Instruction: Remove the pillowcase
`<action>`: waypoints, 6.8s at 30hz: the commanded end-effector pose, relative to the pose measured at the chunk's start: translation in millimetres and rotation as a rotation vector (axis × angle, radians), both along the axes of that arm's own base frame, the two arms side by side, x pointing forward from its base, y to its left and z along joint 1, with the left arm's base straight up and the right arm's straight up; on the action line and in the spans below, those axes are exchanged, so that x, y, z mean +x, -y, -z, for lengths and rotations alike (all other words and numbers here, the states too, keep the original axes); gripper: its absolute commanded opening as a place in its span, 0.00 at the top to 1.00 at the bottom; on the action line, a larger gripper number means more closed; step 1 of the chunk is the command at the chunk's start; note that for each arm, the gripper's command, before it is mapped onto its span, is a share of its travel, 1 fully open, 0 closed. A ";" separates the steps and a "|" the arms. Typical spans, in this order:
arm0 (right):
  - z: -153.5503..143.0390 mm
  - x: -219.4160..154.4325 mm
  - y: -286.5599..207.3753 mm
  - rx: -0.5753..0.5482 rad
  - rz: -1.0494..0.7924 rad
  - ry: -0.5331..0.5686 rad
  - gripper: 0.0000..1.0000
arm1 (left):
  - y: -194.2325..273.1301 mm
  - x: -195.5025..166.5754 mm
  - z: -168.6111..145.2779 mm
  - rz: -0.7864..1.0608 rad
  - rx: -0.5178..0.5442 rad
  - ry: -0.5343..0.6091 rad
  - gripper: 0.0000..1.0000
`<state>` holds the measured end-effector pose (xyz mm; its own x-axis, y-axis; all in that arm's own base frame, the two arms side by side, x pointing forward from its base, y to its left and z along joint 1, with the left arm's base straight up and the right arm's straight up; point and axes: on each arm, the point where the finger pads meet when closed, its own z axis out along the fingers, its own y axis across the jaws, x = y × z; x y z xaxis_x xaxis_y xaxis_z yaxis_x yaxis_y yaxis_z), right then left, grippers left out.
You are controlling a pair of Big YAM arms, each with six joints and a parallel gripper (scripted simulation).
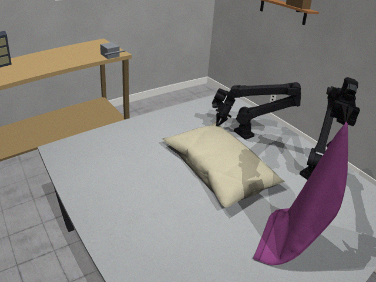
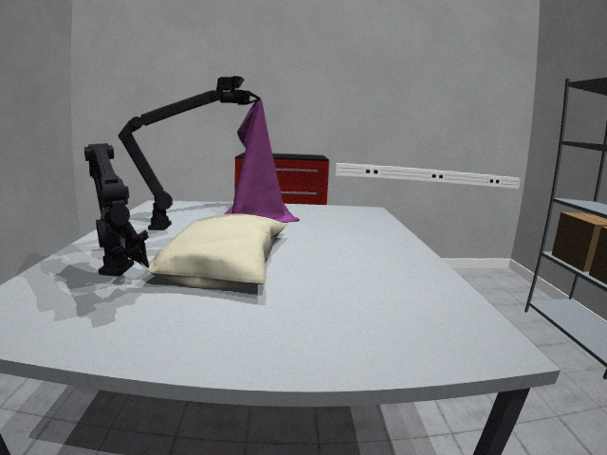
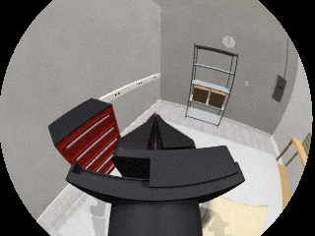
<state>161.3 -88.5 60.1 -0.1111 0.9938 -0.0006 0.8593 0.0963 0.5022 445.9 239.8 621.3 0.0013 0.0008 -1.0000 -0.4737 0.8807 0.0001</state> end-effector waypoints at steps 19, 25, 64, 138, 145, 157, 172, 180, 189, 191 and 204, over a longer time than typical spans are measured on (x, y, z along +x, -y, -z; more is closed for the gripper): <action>17.5 4.2 5.9 -0.021 -0.004 0.005 0.98 | 6.2 -9.6 -22.2 0.003 0.019 0.047 0.98; 21.9 5.3 8.3 -0.025 -0.001 0.009 0.98 | 6.2 -9.6 -22.2 0.003 0.019 0.047 0.98; 28.2 4.4 6.1 -0.022 -0.004 0.006 0.96 | 6.2 -9.6 -22.2 0.003 0.019 0.047 0.98; -85.2 9.0 11.3 -0.059 -0.004 0.042 0.40 | 6.2 -9.6 -22.2 0.003 0.019 0.047 0.98; -96.7 8.4 10.6 -0.054 -0.004 0.038 0.40 | 6.2 -9.6 -22.2 0.003 0.019 0.047 0.98; -112.8 16.7 60.7 -0.224 -0.006 0.027 0.40 | 6.2 -9.6 -22.2 0.003 0.019 0.047 0.98; -213.8 85.2 128.3 -0.667 -0.142 0.131 0.40 | 6.2 -9.6 -22.2 0.003 0.019 0.047 0.98; -281.5 135.6 135.1 -0.874 -0.251 0.245 0.40 | 6.2 -9.6 -22.2 0.003 0.019 0.047 0.98; -391.3 220.0 116.8 -1.176 -0.382 0.464 0.40 | 6.2 -9.6 -22.2 0.003 0.019 0.047 0.98; -400.6 246.4 110.6 -1.217 -0.418 0.498 0.40 | 6.2 -9.6 -22.2 0.003 0.019 0.047 0.98; -506.5 319.9 12.9 -1.447 -0.509 0.819 0.40 | 6.2 -9.6 -22.2 0.003 0.019 0.047 0.98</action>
